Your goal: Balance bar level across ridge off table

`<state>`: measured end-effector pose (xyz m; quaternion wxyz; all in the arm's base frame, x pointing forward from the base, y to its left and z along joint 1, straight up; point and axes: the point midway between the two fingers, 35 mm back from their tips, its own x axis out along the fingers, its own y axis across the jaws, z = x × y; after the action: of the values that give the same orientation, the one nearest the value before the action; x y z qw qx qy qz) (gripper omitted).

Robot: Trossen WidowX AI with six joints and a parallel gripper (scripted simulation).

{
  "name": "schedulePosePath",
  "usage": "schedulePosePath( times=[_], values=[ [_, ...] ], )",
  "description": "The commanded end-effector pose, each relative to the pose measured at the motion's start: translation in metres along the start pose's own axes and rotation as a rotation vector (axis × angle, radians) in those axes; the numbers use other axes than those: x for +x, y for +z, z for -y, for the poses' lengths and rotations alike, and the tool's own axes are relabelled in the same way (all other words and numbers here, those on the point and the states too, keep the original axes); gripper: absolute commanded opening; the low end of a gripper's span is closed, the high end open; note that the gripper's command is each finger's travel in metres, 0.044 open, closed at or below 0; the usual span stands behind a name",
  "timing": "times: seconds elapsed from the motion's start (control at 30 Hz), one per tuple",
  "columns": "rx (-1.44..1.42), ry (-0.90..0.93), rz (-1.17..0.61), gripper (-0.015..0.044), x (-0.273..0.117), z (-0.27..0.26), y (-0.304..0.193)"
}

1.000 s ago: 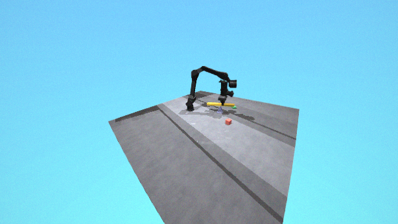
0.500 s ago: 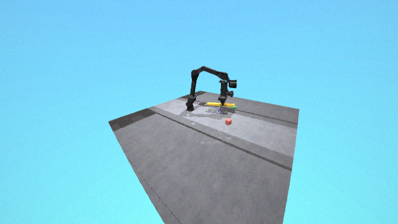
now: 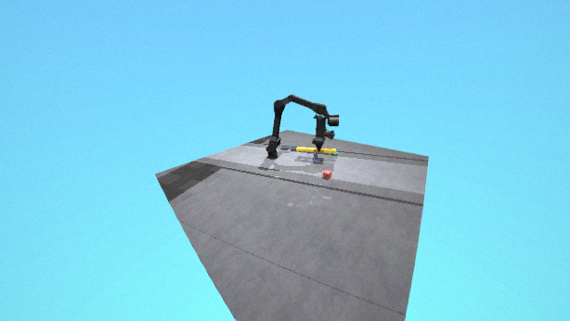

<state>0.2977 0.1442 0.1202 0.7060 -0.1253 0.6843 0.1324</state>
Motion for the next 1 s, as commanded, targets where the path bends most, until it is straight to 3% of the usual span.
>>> schedulePosePath(
  times=[0.0, 0.97],
  values=[
    [0.004, -0.002, 0.001, 0.0, 0.0005, 0.0002, 0.0002],
    [0.004, -0.002, 0.001, 0.0, 0.003, 0.0002, 0.0001]
  ],
)
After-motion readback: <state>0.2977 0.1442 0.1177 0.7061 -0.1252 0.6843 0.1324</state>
